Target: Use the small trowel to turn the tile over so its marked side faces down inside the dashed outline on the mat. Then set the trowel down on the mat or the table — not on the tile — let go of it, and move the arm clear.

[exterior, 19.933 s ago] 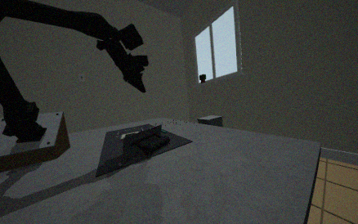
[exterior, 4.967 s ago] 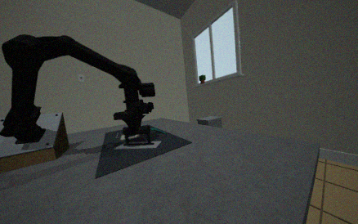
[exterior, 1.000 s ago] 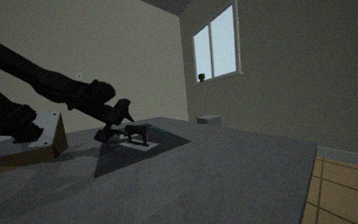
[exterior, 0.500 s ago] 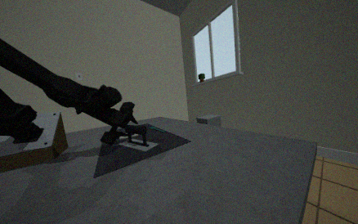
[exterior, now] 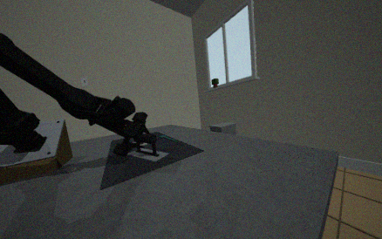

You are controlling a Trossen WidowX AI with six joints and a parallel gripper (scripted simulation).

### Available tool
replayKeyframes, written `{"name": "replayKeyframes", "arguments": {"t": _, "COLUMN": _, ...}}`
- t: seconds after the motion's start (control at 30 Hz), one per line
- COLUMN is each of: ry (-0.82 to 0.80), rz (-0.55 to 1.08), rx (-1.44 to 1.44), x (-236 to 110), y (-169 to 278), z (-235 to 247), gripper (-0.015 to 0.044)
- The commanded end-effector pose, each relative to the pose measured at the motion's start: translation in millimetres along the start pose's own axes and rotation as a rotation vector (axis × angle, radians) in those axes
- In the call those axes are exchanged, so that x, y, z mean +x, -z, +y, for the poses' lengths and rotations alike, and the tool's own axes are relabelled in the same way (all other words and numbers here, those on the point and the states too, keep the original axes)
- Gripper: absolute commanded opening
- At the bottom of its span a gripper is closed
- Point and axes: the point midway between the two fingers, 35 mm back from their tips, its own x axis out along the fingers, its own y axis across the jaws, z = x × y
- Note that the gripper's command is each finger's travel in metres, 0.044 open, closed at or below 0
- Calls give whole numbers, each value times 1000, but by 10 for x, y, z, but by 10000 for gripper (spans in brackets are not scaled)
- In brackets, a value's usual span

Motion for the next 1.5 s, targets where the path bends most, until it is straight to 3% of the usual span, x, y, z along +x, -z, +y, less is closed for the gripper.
{"name": "replayKeyframes", "arguments": {"t": 0.0, "ry": 1, "rz": 0, "rx": 0, "x": 39, "y": 5, "z": -3, "gripper": 247}}
{"name": "replayKeyframes", "arguments": {"t": 0.13, "ry": 1, "rz": 0, "rx": 0, "x": 39, "y": 5, "z": -3, "gripper": 142}}
{"name": "replayKeyframes", "arguments": {"t": 0.83, "ry": 1, "rz": 0, "rx": 0, "x": 39, "y": 5, "z": -3, "gripper": 3}}
{"name": "replayKeyframes", "arguments": {"t": 1.17, "ry": 0, "rz": 3, "rx": 2, "x": -340, "y": 5, "z": 450, "gripper": 0}}
{"name": "replayKeyframes", "arguments": {"t": 1.47, "ry": 10, "rz": -30, "rx": 15, "x": -305, "y": 31, "z": 458, "gripper": 0}}
